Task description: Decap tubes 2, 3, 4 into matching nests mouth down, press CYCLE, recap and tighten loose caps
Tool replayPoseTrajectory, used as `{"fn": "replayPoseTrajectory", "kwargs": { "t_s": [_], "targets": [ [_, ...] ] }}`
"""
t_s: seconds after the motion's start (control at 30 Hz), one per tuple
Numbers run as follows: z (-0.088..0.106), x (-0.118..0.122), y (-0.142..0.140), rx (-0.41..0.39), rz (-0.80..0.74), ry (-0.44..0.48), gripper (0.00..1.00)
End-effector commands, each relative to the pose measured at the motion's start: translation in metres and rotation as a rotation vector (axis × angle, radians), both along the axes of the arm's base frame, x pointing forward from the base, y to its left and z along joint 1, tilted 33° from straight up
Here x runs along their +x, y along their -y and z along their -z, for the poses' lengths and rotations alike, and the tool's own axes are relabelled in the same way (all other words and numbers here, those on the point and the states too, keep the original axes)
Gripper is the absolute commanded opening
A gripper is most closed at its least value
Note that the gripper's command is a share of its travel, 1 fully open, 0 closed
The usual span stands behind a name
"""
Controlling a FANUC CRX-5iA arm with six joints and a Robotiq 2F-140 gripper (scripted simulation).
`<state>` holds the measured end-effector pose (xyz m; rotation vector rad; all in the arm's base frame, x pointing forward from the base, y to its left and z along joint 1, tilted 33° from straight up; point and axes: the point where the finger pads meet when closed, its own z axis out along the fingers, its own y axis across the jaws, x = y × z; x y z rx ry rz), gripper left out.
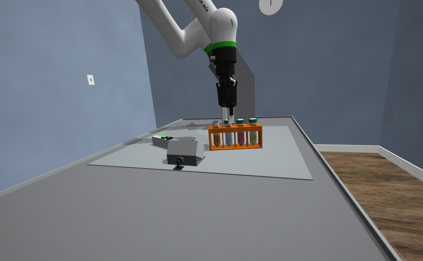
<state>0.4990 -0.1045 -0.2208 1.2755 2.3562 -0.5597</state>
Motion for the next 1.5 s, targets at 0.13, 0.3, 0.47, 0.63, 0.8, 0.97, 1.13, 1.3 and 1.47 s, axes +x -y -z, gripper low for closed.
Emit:
{"fn": "replayPoseTrajectory", "kwargs": {
  "t_s": [0.13,0.3,0.47,0.63,0.8,0.97,1.13,1.3,1.47],
  "targets": [
    [-0.0002,0.0004,-0.0001,-0.003,0.005,-0.023,0.0],
    [-0.0002,0.0004,-0.0001,-0.003,0.005,-0.023,0.0],
    [-0.0001,0.0004,0.0,0.011,0.089,0.029,0.0],
    [0.0001,0.0004,0.0001,0.048,0.299,0.16,0.0],
    [0.0003,0.0005,0.0003,0.083,0.503,0.287,0.0],
    [0.0004,0.0005,0.0003,0.106,0.635,0.37,0.0],
    [0.0007,0.0005,0.0005,0.141,0.837,0.496,0.0],
    [0.0007,0.0005,0.0005,0.149,0.884,0.527,0.0],
    [0.0007,0.0005,0.0005,0.149,0.884,0.527,0.0]
  ]
}}
